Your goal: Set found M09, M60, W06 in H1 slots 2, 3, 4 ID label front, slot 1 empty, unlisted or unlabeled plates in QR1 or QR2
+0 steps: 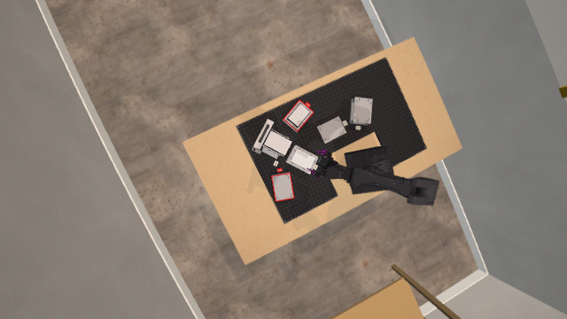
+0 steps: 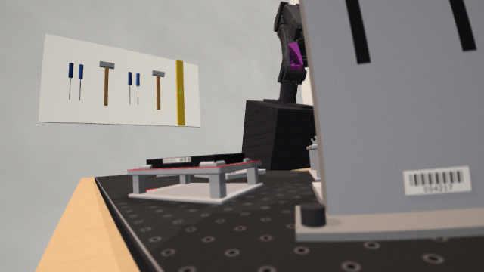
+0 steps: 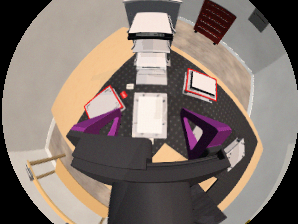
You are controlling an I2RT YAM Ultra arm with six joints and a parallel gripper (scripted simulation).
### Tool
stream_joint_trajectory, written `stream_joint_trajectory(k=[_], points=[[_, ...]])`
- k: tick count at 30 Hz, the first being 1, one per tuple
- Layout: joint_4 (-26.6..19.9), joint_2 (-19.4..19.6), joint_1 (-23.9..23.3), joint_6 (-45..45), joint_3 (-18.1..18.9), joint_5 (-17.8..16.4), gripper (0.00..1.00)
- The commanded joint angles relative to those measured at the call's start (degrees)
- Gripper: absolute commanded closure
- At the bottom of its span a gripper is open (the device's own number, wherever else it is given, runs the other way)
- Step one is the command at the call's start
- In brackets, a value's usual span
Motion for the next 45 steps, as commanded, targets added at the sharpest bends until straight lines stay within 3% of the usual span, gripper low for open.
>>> stream_joint_trajectory(k=[1,14,16,28,45], points=[[3.0,1.5,0.5,1.0,-0.4,2.5,0.00],[23.0,17.4,3.8,2.6,-4.7,5.4,0.00],[23.0,17.4,3.8,2.6,-4.7,5.4,0.00],[42.9,36.6,6.2,3.7,-5.8,7.6,0.00],[43.4,37.1,6.3,3.8,-5.8,7.6,0.00]])
